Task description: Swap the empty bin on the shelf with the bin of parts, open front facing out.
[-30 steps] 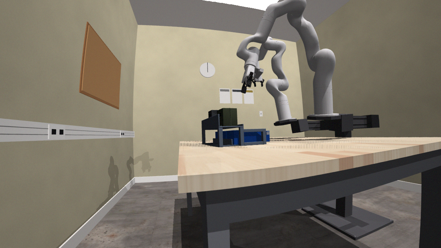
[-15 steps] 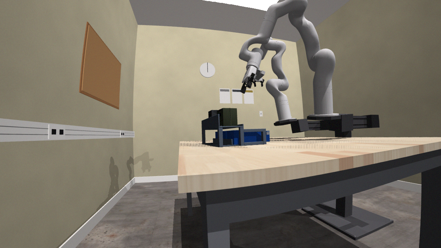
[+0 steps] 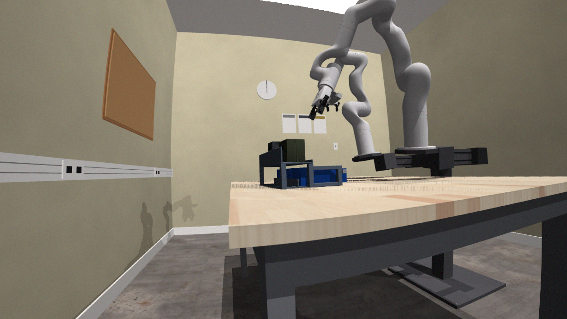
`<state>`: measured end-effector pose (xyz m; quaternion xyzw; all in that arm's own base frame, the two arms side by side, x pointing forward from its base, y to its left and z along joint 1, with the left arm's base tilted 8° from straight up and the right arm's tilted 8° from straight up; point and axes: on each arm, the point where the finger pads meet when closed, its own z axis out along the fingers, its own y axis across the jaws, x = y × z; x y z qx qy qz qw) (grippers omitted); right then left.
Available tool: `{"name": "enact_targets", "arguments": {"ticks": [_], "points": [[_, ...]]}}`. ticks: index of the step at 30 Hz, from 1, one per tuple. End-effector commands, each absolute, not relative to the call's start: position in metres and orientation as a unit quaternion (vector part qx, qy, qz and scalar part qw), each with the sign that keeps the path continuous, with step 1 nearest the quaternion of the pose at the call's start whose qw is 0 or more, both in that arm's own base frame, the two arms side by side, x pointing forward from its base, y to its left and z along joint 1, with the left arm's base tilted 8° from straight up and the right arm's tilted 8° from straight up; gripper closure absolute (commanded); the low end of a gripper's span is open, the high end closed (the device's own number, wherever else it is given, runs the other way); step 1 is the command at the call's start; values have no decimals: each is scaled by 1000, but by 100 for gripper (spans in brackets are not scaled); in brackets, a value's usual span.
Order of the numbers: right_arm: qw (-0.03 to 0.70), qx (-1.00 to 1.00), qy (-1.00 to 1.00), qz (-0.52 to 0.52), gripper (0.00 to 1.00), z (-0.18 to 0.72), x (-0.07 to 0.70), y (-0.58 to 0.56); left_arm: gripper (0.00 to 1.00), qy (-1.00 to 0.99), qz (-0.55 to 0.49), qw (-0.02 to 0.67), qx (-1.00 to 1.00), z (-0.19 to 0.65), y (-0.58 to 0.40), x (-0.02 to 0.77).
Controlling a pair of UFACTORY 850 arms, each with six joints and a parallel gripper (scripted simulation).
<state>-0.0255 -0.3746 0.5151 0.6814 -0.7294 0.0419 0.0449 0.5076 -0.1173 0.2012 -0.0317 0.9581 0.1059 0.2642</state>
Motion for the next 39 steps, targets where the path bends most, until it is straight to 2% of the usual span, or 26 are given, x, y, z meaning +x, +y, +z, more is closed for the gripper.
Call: {"name": "enact_targets", "arguments": {"ticks": [1,39], "points": [[46,681,-729,43,0,516,-26,-375,0,955,100,276,-37,202,-119,508],[46,681,-729,43,0,516,-26,-375,0,951,82,295,-50,201,-123,507]]}}
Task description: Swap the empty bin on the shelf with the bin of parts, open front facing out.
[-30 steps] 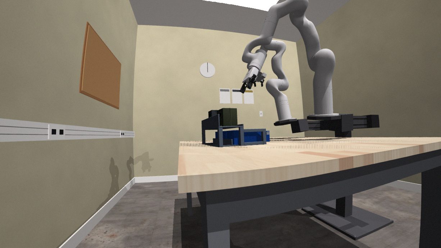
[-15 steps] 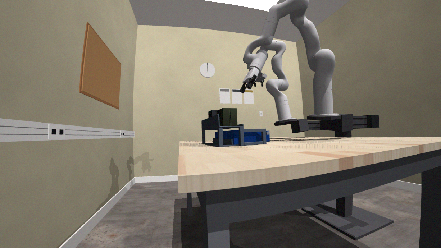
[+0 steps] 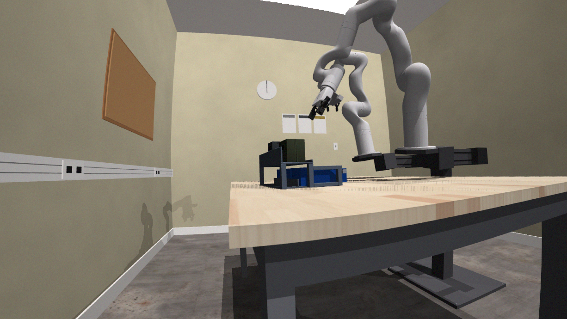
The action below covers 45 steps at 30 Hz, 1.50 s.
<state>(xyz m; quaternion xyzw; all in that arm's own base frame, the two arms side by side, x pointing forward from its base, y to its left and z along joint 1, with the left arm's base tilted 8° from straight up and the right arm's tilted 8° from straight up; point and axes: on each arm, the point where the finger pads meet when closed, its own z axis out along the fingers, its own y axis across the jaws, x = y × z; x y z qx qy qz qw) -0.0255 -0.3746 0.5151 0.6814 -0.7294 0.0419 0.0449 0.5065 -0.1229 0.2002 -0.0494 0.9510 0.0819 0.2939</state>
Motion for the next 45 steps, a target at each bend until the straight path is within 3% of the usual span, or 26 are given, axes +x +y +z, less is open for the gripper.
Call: {"name": "enact_targets", "arguments": {"ticks": [1,30,45], "points": [[46,681,-729,43,0,516,-26,-375,0,951,82,295,-50,201,-123,507],[46,681,-729,43,0,516,-26,-375,0,951,82,295,-50,114,-112,512],[46,681,-729,43,0,516,-26,-375,0,951,82,295,-50,110,-111,513]]}}
